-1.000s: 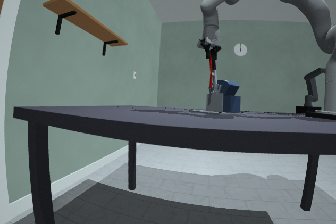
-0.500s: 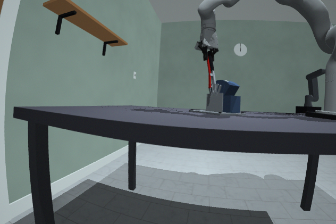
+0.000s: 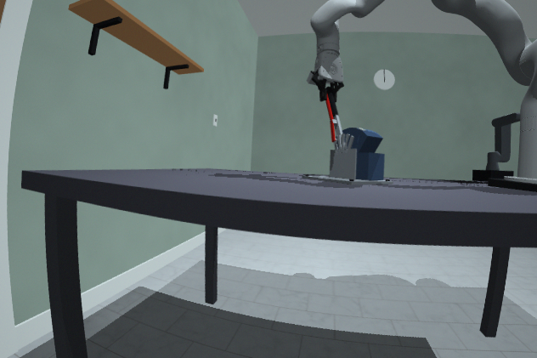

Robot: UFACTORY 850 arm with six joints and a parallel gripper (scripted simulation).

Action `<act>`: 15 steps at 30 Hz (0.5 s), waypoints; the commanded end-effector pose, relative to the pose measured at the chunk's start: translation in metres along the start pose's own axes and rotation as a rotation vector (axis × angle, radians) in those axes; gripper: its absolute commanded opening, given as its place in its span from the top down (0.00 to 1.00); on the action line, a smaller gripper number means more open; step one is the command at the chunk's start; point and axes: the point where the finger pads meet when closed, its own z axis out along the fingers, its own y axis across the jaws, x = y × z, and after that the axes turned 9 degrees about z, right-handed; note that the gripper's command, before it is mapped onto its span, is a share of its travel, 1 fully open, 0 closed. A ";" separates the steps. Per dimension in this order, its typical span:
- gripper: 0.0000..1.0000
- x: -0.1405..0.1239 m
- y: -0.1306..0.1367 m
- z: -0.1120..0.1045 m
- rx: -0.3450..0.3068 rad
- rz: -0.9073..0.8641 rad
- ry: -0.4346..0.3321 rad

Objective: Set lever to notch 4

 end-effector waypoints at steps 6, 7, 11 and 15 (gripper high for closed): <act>1.00 0.008 -0.002 0.001 0.002 0.000 0.002; 1.00 0.009 -0.002 0.001 0.002 0.000 0.002; 1.00 0.009 -0.002 0.002 0.002 0.000 0.002; 1.00 0.009 -0.002 0.002 0.002 0.000 0.002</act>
